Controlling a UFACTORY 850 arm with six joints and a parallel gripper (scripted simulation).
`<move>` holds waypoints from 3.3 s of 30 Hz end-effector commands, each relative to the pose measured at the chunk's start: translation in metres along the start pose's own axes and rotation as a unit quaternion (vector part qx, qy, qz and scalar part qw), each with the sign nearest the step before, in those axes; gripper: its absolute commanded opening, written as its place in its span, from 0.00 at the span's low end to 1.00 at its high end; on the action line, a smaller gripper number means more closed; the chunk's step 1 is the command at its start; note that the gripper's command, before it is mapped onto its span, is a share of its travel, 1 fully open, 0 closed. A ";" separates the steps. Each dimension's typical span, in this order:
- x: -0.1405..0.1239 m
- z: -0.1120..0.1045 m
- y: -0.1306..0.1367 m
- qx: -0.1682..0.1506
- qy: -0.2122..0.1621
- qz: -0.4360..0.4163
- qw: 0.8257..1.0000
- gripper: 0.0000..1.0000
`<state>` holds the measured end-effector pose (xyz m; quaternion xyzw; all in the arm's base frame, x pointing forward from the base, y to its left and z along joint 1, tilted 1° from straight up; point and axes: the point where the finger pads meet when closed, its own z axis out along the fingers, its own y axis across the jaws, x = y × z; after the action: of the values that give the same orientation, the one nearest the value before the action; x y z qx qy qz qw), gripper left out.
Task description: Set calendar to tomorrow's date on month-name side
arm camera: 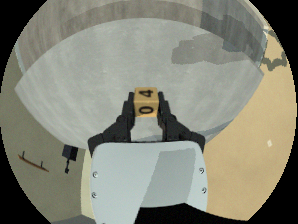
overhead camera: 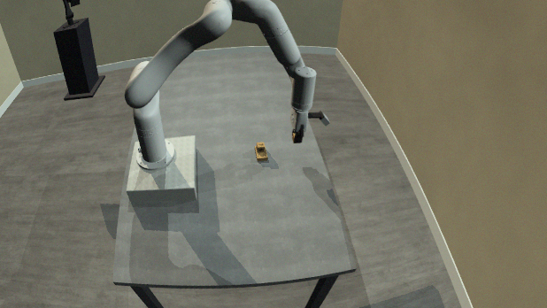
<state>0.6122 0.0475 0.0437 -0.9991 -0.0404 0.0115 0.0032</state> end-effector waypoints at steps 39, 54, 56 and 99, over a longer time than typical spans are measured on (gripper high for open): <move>0.002 0.091 -0.001 0.000 0.001 0.000 1.000 0.29; 0.002 0.091 -0.001 0.000 0.001 0.000 1.000 0.29; 0.002 0.091 -0.001 0.000 0.001 0.000 1.000 0.29; 0.003 0.091 -0.002 0.000 0.001 0.000 1.000 0.29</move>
<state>0.6119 0.0497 -0.0479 -0.9991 -0.0403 0.0118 0.0030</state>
